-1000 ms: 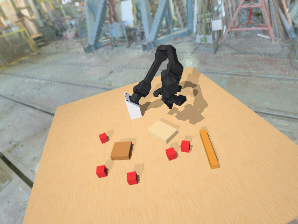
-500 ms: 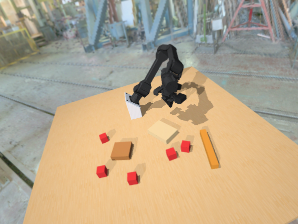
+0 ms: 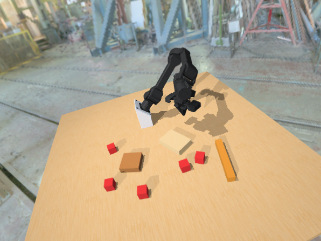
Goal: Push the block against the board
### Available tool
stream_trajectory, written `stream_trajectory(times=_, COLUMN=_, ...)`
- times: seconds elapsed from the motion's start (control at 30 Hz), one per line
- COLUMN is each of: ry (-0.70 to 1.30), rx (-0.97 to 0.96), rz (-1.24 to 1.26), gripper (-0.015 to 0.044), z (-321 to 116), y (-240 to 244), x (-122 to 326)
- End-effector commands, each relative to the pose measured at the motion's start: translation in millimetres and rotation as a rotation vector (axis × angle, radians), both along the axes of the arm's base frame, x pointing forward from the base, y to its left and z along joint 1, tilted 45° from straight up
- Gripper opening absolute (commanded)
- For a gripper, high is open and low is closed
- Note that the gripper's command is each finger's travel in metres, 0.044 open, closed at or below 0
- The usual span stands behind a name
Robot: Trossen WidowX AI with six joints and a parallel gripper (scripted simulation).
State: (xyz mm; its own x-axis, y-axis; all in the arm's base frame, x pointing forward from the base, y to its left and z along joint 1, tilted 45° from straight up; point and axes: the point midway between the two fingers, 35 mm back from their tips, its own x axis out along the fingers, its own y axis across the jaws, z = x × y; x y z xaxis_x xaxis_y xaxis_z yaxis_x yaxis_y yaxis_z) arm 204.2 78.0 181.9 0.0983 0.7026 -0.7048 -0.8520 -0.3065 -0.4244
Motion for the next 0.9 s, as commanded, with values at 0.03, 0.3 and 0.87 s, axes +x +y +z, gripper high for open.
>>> stream_trajectory(times=0.03, ry=0.002, rx=0.005, rz=0.003, gripper=0.0, z=-0.2, y=0.5, x=0.1)
stream_trajectory(times=0.3, ry=0.157, rx=0.017, rz=-0.156, gripper=0.0, z=-13.8, y=-11.2, x=16.4)
stream_trajectory(times=0.87, ry=0.55, rx=0.052, rz=-0.573, gripper=0.0, z=-49.3, y=-48.0, x=49.1)
